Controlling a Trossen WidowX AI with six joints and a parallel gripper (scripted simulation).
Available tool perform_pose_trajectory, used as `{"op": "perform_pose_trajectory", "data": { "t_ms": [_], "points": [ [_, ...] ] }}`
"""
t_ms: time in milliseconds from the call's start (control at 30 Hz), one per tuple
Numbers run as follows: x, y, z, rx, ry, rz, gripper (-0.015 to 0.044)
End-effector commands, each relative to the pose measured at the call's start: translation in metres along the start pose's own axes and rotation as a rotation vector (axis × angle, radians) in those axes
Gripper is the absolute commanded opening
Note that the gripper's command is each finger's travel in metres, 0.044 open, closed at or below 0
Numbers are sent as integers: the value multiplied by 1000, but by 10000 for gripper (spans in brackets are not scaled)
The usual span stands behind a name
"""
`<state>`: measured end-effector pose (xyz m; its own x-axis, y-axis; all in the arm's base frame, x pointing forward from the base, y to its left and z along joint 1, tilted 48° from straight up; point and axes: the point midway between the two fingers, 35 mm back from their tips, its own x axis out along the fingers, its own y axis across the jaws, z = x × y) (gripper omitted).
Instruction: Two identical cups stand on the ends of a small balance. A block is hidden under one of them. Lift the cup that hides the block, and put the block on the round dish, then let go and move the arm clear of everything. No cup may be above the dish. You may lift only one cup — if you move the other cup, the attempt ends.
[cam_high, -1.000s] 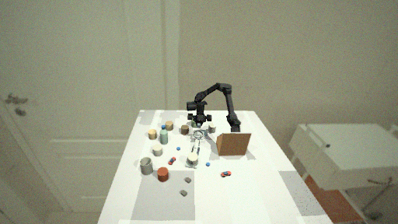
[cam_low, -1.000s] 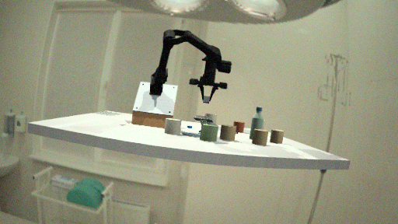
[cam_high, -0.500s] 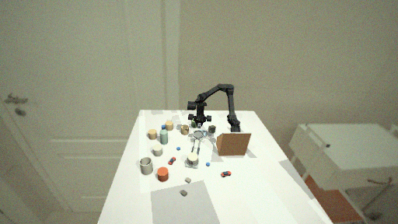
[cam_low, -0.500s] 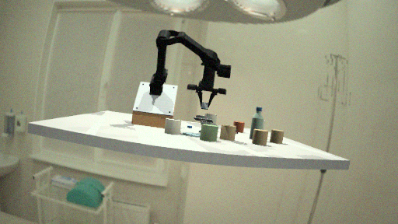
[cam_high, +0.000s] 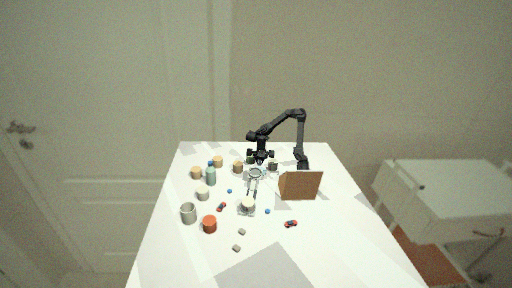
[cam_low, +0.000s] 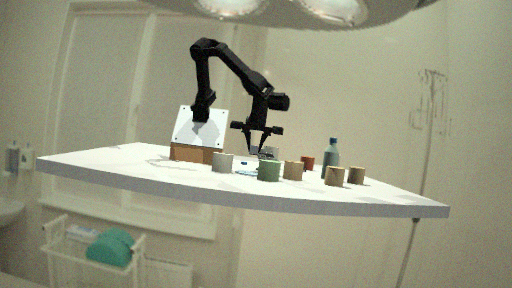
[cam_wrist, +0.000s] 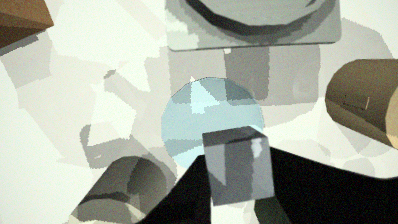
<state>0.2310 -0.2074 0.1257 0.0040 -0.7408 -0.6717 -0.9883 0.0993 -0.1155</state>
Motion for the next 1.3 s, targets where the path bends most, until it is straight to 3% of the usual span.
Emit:
{"op": "perform_pose_trajectory", "data": {
  "t_ms": [0, 367, 967, 1267],
  "points": [
    [5, 5, -10, -12, 11, -8, 0],
    [46, 5, -11, -12, 13, -7, 0],
    [67, 5, -11, -13, 14, -7, 0],
    [63, 6, -12, -6, 18, -3, 236]
  ]
}}
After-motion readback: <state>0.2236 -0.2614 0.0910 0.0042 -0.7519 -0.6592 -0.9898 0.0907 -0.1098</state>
